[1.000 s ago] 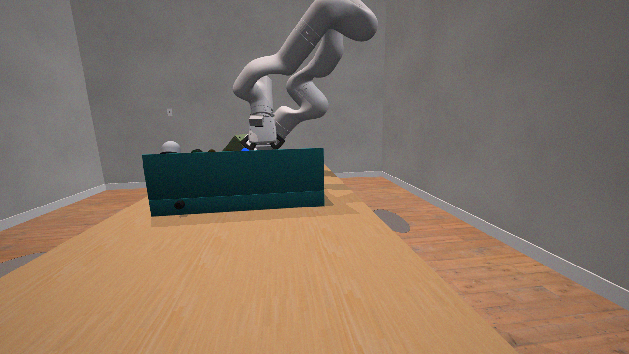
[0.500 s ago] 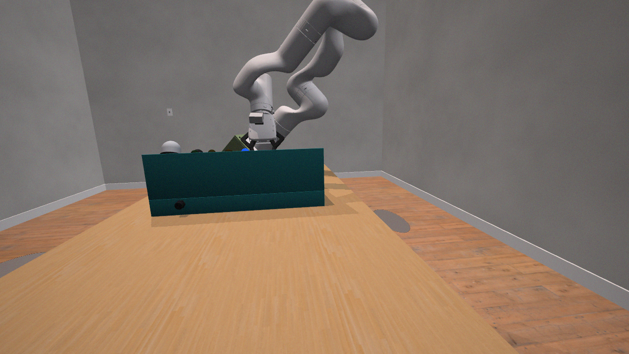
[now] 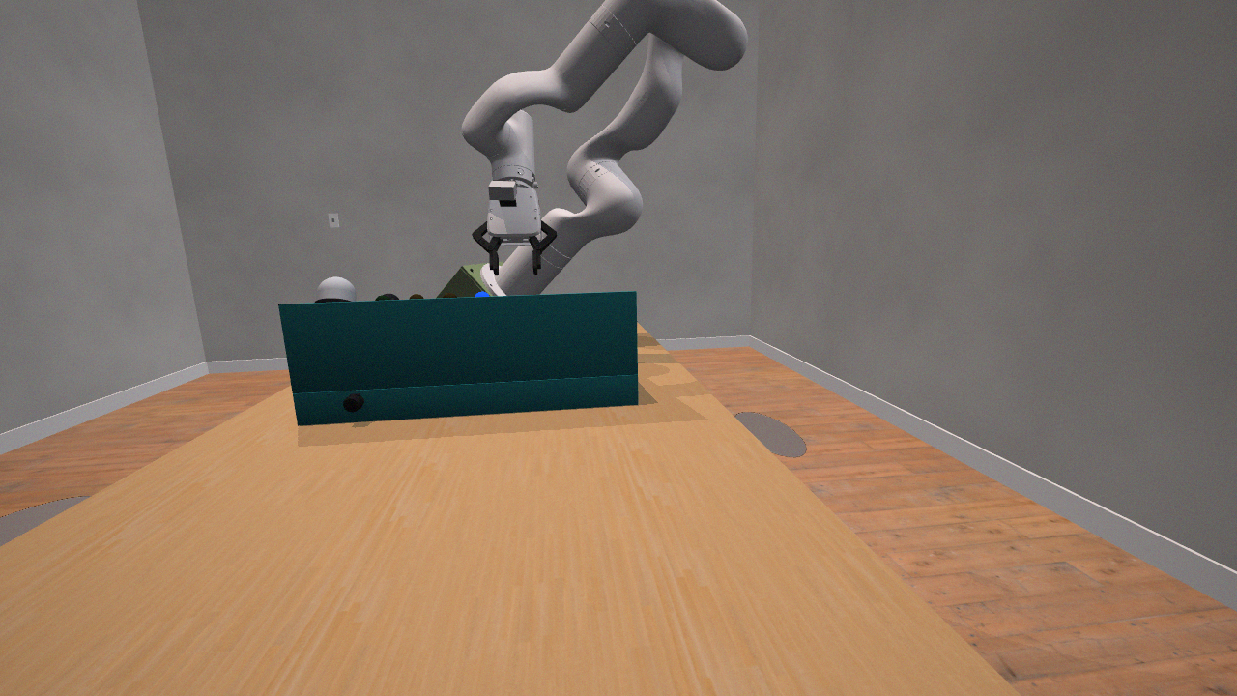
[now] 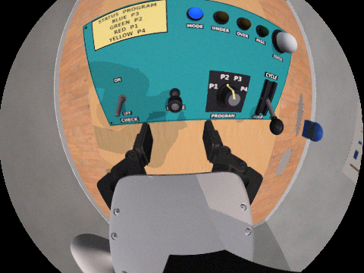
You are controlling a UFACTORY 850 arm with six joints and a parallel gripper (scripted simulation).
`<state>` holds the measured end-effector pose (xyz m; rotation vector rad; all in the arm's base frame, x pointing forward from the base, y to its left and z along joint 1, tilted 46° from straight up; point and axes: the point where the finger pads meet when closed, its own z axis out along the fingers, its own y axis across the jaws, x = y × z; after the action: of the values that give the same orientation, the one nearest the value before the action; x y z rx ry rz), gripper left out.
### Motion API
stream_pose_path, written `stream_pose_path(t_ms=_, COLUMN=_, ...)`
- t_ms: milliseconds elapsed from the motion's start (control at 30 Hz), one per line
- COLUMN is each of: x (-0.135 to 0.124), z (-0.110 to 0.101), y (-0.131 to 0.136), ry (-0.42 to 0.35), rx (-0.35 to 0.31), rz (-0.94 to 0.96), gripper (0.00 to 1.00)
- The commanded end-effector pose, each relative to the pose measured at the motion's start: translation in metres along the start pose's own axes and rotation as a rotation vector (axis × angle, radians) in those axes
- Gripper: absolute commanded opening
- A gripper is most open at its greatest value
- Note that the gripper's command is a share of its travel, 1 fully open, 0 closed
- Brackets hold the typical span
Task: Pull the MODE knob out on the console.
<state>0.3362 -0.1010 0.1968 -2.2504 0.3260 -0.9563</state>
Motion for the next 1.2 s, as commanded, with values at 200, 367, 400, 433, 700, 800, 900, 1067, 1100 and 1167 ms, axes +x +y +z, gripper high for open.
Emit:
stream_pose_path(t_ms=200, x=0.0021, z=-0.0381, y=-0.0013, ry=-0.006, rx=0.009, rz=0.001, gripper=0.76)
stream_pose_path(t_ms=367, x=0.0021, z=-0.0381, y=-0.0013, ry=-0.006, rx=0.009, rz=0.001, gripper=1.0)
stream_pose_path(t_ms=400, x=0.0021, z=-0.0381, y=-0.0013, ry=-0.006, rx=0.009, rz=0.001, gripper=1.0)
stream_pose_path(t_ms=433, x=0.0021, z=-0.0381, y=-0.0013, ry=-0.006, rx=0.009, rz=0.001, gripper=1.0)
stream_pose_path(t_ms=700, x=0.0021, z=-0.0381, y=-0.0013, ry=-0.006, rx=0.009, rz=0.001, gripper=1.0)
stream_pose_path(t_ms=800, x=0.0021, z=-0.0381, y=-0.0013, ry=-0.006, rx=0.009, rz=0.001, gripper=1.0)
stream_pose_path(t_ms=900, x=0.0021, z=-0.0381, y=-0.0013, ry=-0.006, rx=0.009, rz=0.001, gripper=1.0)
stream_pose_path(t_ms=1067, x=0.0021, z=-0.0381, y=-0.0013, ry=-0.006, rx=0.009, rz=0.001, gripper=1.0)
stream_pose_path(t_ms=1100, x=0.0021, z=-0.0381, y=-0.0013, ry=-0.006, rx=0.009, rz=0.001, gripper=1.0)
stream_pose_path(t_ms=1167, x=0.0021, z=-0.0381, y=-0.0013, ry=-0.006, rx=0.009, rz=0.001, gripper=1.0)
